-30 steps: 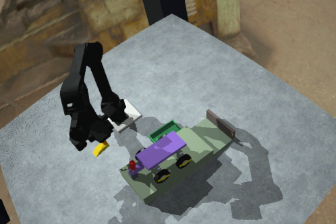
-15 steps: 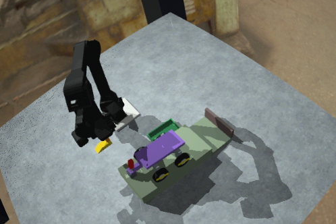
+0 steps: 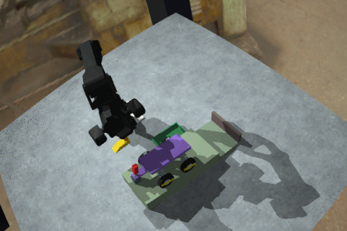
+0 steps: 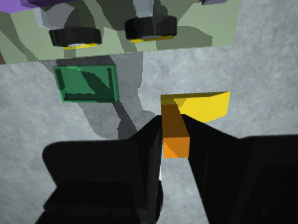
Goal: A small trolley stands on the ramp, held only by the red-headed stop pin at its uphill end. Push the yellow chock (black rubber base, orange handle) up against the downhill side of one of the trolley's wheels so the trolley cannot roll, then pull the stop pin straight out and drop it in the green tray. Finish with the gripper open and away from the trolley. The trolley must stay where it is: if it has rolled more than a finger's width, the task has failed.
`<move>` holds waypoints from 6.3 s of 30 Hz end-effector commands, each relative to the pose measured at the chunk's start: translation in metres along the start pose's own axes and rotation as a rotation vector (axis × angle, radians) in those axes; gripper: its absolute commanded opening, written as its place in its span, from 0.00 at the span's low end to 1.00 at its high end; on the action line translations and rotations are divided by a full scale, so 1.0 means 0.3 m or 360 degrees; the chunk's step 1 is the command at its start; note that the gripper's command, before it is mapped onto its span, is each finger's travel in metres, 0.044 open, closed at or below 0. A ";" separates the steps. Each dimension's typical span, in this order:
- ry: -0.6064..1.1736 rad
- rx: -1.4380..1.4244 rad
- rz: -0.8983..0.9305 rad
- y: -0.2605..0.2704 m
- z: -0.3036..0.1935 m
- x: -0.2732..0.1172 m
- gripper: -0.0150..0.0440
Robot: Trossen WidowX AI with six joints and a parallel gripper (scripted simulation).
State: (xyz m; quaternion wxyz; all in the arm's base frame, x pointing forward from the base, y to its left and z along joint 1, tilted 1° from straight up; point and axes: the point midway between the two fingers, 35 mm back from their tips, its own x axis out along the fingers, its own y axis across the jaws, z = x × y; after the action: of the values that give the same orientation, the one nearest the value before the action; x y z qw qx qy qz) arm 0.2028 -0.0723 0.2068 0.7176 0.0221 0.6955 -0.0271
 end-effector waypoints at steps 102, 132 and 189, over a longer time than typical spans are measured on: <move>0.0001 0.0006 -0.0142 0.717 0.248 0.264 0.25; 0.0000 0.0006 -0.0145 0.639 0.259 0.265 0.25; -0.0228 -0.0096 -0.0048 0.605 0.344 0.044 0.58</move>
State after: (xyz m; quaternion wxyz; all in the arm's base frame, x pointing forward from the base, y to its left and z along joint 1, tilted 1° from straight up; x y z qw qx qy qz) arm 0.3120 0.1110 0.1874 0.7453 -0.0078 0.6658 -0.0333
